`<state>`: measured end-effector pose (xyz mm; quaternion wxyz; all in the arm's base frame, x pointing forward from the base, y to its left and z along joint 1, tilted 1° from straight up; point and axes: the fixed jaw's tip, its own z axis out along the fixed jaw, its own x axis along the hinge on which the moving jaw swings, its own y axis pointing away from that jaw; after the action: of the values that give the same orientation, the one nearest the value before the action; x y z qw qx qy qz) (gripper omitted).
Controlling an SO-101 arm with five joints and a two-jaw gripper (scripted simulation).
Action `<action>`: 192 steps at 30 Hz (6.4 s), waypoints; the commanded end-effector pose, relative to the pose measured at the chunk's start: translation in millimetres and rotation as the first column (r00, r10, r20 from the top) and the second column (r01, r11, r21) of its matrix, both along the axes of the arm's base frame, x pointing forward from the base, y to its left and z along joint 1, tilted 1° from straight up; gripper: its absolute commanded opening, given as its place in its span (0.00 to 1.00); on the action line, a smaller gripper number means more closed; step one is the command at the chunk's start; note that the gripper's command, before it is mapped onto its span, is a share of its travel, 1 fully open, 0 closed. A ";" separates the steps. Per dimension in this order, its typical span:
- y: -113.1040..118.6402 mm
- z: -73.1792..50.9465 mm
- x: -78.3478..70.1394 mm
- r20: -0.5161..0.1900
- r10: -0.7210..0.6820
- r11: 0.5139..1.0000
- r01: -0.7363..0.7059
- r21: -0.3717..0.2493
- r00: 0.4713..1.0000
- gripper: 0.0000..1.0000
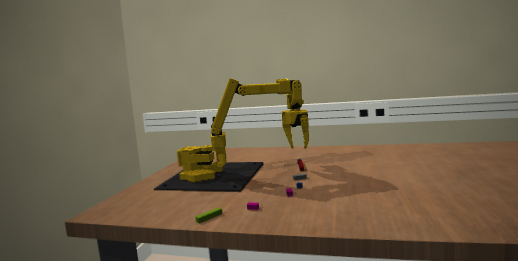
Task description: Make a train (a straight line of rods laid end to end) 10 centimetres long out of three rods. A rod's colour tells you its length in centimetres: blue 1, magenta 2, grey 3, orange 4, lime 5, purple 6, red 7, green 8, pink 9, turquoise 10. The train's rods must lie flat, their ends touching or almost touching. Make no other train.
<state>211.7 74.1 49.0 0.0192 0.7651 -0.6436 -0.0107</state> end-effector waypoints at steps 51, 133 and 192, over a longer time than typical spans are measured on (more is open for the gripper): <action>-78.0 4.2 20.3 0.023 0.371 0.928 -0.372 0.023 0.928 0.18; -274.5 2.0 -47.9 0.035 0.975 0.217 -0.976 0.008 0.217 0.19; -272.3 -48.1 -50.5 0.052 0.975 0.217 -0.976 0.030 0.218 0.19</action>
<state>165.4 -200.2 7.9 0.0039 0.9997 -0.0253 0.0029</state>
